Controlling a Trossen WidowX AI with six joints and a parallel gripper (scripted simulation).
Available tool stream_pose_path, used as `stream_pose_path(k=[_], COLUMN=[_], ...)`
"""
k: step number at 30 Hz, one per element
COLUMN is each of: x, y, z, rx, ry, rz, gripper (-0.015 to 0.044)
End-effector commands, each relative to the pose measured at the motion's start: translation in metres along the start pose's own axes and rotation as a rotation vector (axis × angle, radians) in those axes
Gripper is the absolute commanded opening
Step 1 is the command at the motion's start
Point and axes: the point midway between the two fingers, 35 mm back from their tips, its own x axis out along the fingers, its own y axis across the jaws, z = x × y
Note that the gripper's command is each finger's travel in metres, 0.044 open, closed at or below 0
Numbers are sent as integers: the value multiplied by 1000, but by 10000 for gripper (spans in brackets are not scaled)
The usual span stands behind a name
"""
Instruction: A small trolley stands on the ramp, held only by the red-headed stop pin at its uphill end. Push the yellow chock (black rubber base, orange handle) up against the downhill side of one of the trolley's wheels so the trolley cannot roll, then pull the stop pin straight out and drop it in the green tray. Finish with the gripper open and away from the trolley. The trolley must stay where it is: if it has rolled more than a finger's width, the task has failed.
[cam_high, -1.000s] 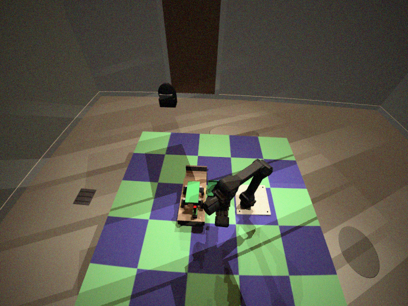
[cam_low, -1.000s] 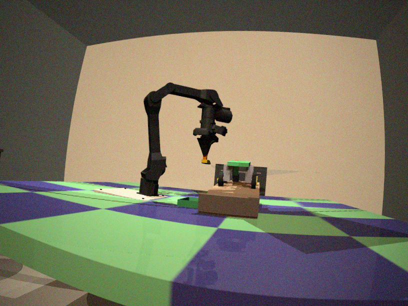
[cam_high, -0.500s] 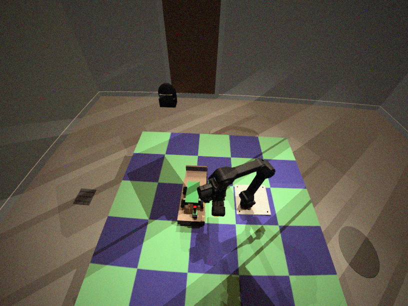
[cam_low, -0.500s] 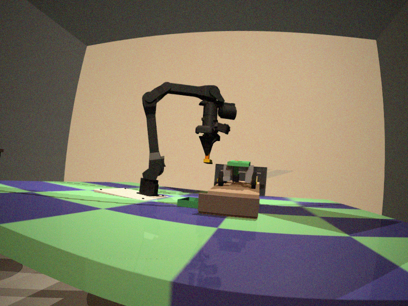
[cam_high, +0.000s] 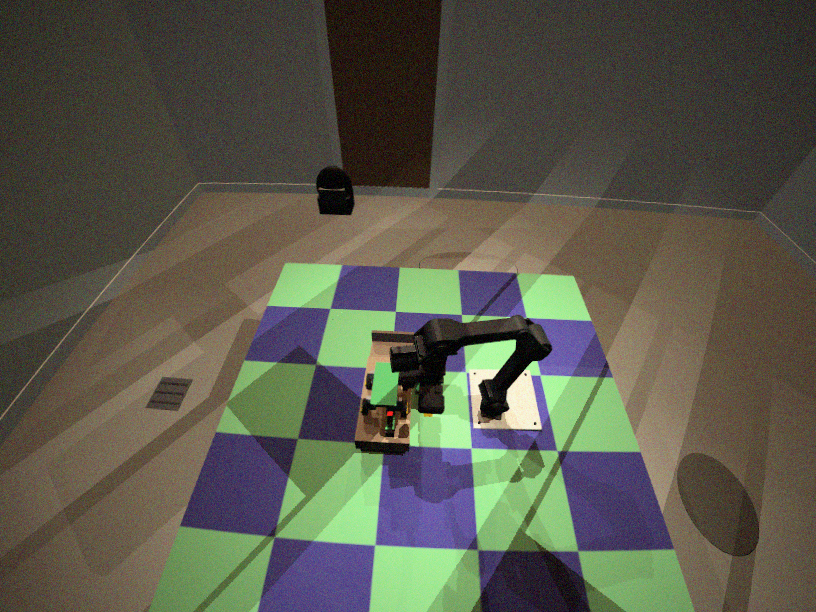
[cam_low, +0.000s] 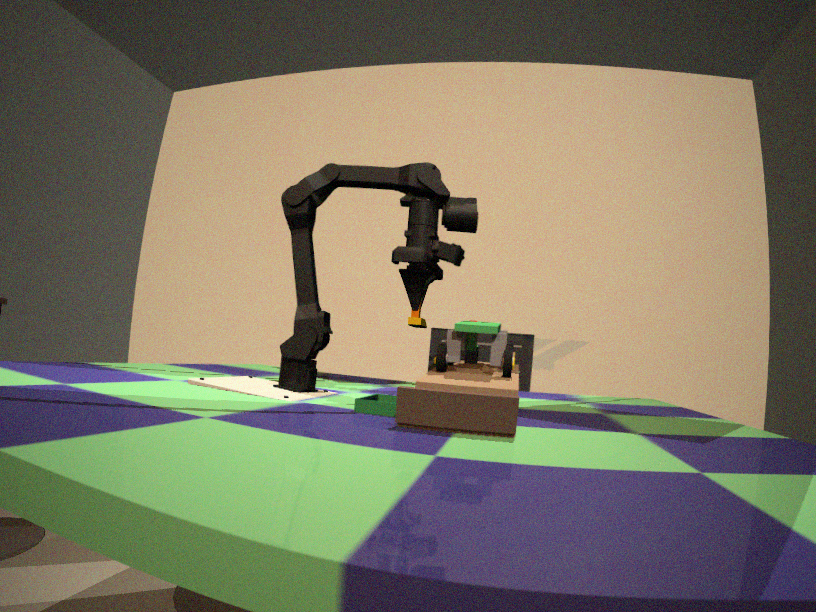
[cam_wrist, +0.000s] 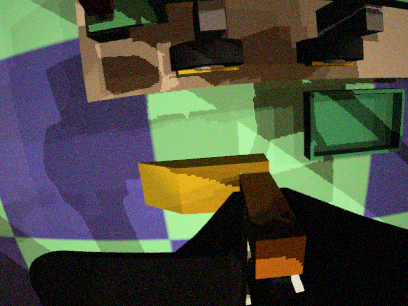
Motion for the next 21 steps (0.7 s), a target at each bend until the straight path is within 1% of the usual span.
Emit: stream_pose_path(k=[1,21], x=[2,7], y=[-11,-77], z=[2,16], rx=[-4,-5], ry=[4,3], rz=[2,-6], gripper=[0,0])
